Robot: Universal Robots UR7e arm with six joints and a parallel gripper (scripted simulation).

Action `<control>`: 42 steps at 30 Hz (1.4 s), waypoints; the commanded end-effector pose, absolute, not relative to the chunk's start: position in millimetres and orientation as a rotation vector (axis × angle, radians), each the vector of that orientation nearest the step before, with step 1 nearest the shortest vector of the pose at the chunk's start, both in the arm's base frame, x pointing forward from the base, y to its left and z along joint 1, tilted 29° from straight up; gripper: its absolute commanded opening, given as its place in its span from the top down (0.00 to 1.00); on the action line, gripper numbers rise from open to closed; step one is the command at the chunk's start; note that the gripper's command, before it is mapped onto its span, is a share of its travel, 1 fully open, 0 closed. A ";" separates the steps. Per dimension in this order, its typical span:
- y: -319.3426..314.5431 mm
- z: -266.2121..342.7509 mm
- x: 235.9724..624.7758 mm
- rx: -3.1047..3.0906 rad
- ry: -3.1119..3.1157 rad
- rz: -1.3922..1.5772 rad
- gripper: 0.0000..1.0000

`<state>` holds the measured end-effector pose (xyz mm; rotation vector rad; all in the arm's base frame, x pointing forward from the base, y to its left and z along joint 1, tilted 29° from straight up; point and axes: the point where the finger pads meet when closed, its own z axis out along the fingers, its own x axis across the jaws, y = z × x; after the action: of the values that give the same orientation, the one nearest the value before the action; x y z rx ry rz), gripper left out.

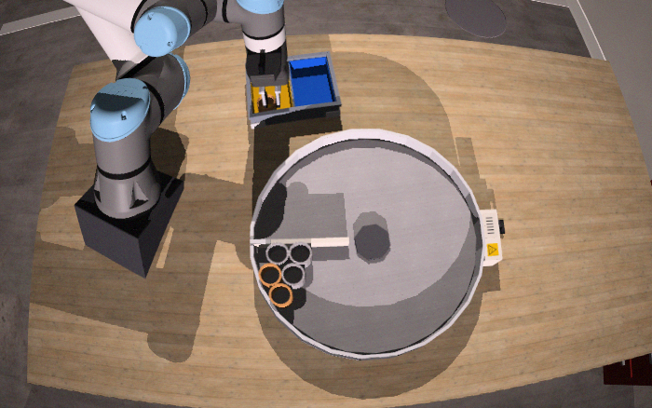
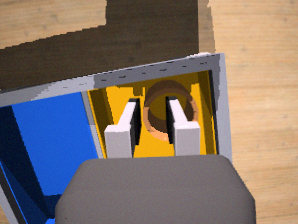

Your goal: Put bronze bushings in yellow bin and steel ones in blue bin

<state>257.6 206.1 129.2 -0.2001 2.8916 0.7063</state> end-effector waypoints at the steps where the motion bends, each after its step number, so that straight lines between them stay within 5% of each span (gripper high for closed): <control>1: 204.8 132.5 258.6 -0.202 2.887 0.704 0.53; 42: 200.2 140.7 257.0 -0.201 2.889 0.704 0.53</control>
<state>255.6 201.8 135.7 -0.1998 2.8952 0.7068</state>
